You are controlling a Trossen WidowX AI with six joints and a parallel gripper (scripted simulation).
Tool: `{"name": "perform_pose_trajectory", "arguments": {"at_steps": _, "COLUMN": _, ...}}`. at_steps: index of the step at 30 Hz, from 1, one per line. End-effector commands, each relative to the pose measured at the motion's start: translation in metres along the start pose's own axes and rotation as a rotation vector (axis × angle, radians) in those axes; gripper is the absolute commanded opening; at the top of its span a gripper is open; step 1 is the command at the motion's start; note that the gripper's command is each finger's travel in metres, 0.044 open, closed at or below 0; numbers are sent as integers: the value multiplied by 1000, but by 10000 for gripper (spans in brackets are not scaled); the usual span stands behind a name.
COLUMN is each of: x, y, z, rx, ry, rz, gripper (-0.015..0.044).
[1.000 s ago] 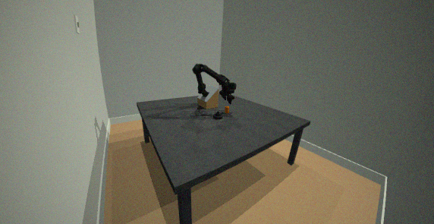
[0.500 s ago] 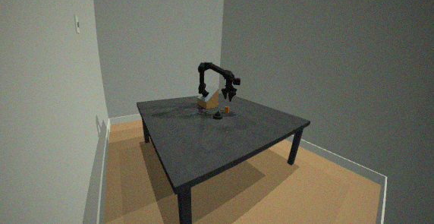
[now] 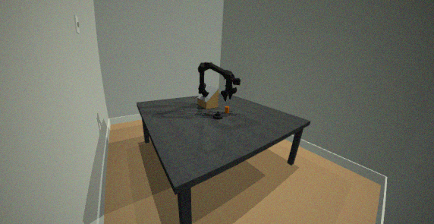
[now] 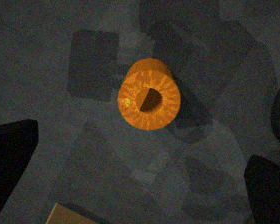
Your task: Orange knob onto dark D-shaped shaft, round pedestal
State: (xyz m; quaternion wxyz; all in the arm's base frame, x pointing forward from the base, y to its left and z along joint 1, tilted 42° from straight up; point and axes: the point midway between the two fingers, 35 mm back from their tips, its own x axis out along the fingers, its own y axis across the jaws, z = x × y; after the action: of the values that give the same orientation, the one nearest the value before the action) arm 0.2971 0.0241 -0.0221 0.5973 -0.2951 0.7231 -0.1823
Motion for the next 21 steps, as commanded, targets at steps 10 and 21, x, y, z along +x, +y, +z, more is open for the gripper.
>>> {"name": "perform_pose_trajectory", "arguments": {"at_steps": 10, "x": 13, "y": -1, "z": 1, "rx": 261, "ry": -1, "rz": -5, "gripper": 440}}
{"name": "perform_pose_trajectory", "arguments": {"at_steps": 21, "x": 50, "y": -2, "z": 0, "rx": 263, "ry": 0, "rz": -8, "gripper": 440}}
